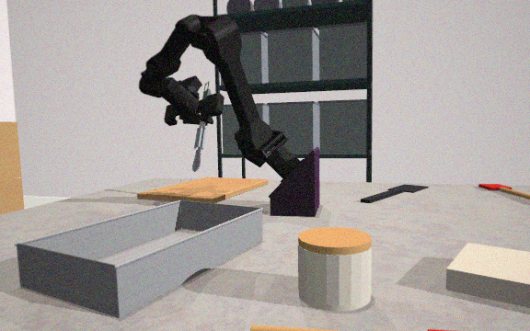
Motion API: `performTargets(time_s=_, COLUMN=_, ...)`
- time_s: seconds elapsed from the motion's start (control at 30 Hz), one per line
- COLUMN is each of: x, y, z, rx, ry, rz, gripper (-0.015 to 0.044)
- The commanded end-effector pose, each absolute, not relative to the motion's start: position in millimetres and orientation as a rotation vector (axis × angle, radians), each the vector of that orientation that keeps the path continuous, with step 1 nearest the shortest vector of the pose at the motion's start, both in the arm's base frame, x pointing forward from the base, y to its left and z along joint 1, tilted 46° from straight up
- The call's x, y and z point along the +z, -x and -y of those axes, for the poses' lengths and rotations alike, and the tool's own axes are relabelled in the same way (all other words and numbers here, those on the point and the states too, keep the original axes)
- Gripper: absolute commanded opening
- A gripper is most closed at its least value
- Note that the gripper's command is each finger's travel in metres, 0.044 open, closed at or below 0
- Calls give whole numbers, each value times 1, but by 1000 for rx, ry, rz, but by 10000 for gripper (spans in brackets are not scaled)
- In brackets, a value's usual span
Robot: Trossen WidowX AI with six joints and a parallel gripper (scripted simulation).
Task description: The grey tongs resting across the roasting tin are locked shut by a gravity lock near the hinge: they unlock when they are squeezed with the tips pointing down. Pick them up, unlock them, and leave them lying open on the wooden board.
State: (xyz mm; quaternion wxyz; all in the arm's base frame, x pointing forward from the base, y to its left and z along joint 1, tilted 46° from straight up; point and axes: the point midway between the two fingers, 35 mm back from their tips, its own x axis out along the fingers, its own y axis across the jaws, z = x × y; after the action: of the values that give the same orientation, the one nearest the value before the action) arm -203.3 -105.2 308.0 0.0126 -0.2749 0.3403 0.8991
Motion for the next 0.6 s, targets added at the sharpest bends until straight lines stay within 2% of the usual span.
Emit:
performTargets(time_s=0.0, x=318, y=200, z=98, rx=2786, ry=696, rz=-1179, gripper=-150)
performTargets(time_s=0.13, x=325, y=197, z=93, rx=2767, ry=596, rz=-1264, gripper=-150)
performTargets(time_s=0.57, x=325, y=197, z=93, rx=2767, ry=596, rz=-1264, gripper=-150)
